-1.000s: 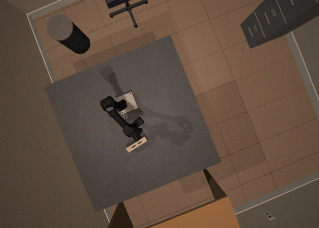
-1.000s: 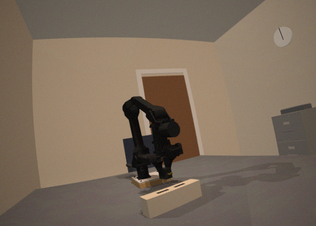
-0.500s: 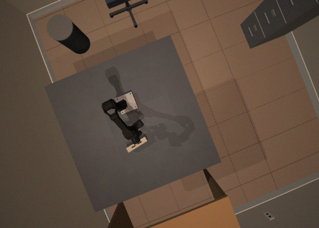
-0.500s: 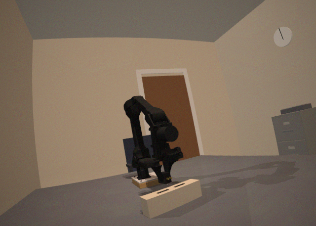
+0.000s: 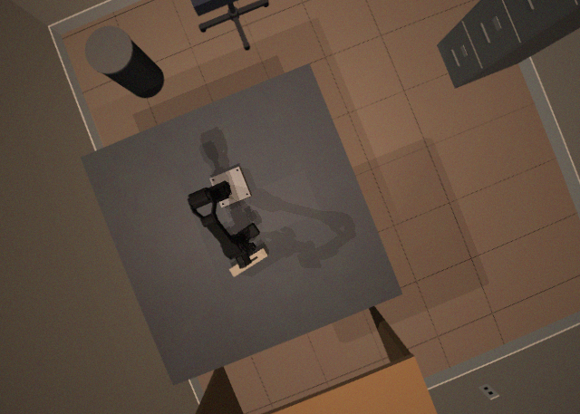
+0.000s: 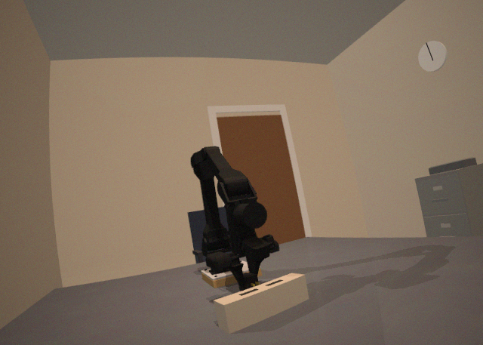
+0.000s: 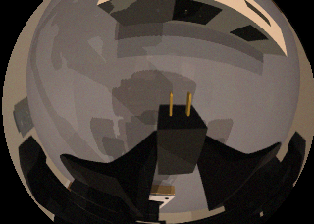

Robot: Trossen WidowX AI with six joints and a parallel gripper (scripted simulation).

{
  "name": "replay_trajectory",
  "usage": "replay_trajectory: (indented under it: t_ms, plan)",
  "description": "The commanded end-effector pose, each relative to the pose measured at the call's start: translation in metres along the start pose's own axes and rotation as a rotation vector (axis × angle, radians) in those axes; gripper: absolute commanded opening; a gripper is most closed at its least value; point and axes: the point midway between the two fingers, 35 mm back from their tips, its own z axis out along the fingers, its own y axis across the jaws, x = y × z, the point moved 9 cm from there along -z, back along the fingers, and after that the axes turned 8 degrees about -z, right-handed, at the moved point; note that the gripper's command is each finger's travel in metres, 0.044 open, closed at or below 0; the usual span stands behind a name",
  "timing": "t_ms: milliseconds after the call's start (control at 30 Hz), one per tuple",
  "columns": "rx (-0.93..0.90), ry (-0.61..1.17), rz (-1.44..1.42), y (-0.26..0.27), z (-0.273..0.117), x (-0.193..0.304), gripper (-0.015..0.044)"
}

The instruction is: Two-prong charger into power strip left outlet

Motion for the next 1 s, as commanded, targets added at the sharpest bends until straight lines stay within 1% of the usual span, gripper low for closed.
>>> replay_trajectory:
  t_ms: [0,967]
  plan:
    - [0.005,-0.003,0.002,-0.004,0.002,-0.003,0.0000]
    - [0.005,-0.007,0.011,-0.015,0.001,-0.035,0.0000]
